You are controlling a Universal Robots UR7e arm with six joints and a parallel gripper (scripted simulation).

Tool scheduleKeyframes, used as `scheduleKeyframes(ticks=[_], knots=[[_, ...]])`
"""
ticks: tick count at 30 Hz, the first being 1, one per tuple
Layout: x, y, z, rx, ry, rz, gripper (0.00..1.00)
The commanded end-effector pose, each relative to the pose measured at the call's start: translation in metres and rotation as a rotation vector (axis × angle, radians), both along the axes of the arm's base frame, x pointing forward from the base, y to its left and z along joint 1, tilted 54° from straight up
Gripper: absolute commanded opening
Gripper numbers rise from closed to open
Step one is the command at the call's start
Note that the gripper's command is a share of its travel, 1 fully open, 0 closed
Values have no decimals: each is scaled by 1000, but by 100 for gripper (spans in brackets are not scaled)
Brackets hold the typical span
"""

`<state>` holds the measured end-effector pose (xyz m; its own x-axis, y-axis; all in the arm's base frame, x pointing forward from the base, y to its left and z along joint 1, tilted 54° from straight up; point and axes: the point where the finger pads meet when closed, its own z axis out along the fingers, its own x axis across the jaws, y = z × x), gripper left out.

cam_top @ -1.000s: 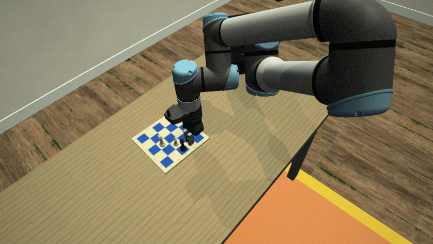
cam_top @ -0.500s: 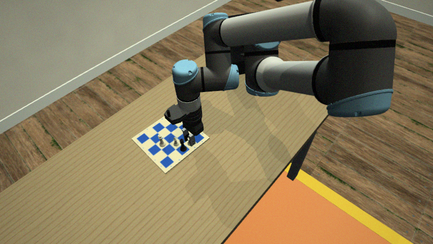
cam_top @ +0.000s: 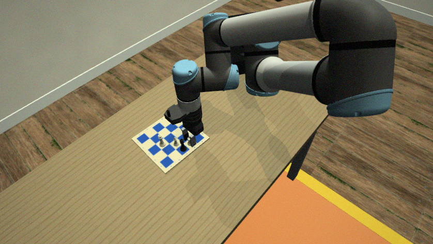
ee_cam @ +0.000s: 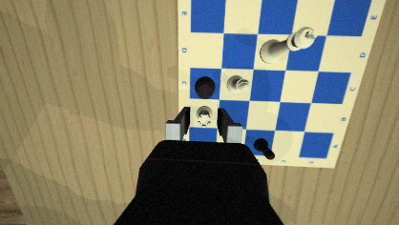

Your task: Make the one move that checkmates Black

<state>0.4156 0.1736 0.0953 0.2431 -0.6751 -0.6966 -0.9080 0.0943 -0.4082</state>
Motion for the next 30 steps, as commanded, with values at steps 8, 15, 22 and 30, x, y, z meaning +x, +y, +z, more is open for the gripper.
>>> scheduleKeyframes(ticks=[8,15,22,30], knots=[[-1,-3,2,0,-1,0,73],[-4,-10,8,0,-1,0,73],[-8,-17,14,0,-1,0,73],[-14,-31,25,0,-1,0,73]])
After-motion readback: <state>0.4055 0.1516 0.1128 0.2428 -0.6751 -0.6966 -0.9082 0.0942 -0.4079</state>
